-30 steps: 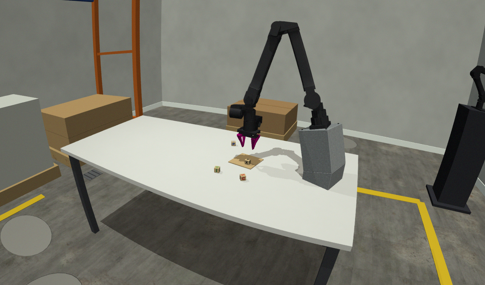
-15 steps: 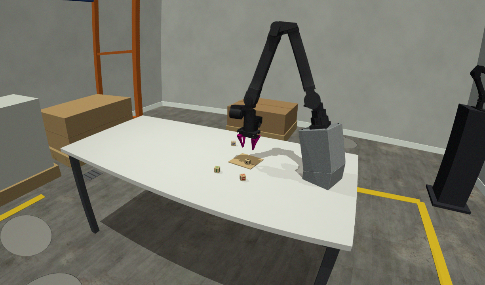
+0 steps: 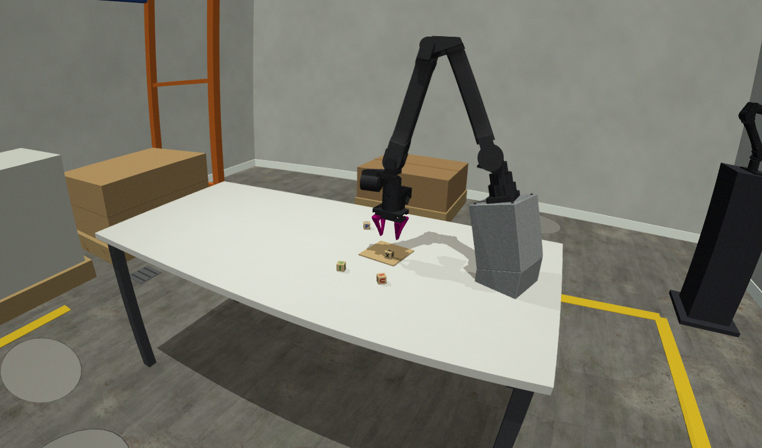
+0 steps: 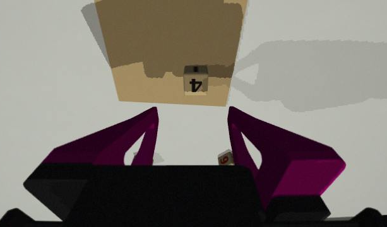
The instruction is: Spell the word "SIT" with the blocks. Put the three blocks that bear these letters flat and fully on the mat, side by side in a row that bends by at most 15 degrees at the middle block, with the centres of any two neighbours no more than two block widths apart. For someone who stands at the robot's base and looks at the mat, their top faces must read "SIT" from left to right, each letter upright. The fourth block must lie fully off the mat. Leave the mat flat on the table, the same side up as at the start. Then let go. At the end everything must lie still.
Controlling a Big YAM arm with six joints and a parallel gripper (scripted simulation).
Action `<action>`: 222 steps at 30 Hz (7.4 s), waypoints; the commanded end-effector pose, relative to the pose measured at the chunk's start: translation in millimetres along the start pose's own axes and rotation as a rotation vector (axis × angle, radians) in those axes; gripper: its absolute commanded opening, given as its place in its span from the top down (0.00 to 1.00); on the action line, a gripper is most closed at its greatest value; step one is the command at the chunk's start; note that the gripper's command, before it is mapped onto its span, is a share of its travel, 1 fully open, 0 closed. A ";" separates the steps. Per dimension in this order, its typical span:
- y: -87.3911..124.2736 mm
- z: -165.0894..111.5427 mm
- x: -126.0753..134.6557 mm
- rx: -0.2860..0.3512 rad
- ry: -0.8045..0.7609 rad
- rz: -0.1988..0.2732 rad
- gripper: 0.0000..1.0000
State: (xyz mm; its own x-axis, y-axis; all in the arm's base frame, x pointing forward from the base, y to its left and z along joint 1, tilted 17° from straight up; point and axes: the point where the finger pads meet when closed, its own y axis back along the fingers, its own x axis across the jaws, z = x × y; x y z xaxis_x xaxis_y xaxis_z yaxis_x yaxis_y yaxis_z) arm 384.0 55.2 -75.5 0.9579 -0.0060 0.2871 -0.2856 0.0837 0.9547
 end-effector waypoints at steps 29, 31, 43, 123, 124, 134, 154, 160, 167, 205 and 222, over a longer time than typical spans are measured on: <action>-41.0 3.4 6.9 -0.003 -0.002 0.008 0.40; -41.8 3.6 5.5 -0.004 -0.002 0.006 0.40; -42.5 3.7 4.9 -0.004 -0.003 0.005 0.40; -42.8 5.6 -3.0 -0.005 -0.001 -0.004 0.40; -42.8 5.6 -3.0 -0.005 -0.001 -0.004 0.40; -42.8 5.6 -3.0 -0.005 -0.001 -0.004 0.40; -42.8 5.6 -3.0 -0.005 -0.001 -0.004 0.40; -42.8 5.6 -3.0 -0.005 -0.001 -0.004 0.40; -42.9 5.6 -2.8 -0.005 -0.001 -0.003 0.40; -75.3 5.6 -1.9 -0.005 -0.002 -0.001 0.40; -75.3 5.6 -1.9 -0.005 -0.002 -0.001 0.59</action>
State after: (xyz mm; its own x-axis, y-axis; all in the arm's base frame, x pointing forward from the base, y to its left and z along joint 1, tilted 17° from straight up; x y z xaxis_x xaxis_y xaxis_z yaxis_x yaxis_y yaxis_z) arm 400.6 48.5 -142.1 0.9584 -0.0065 0.2852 -0.2836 0.0870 0.9550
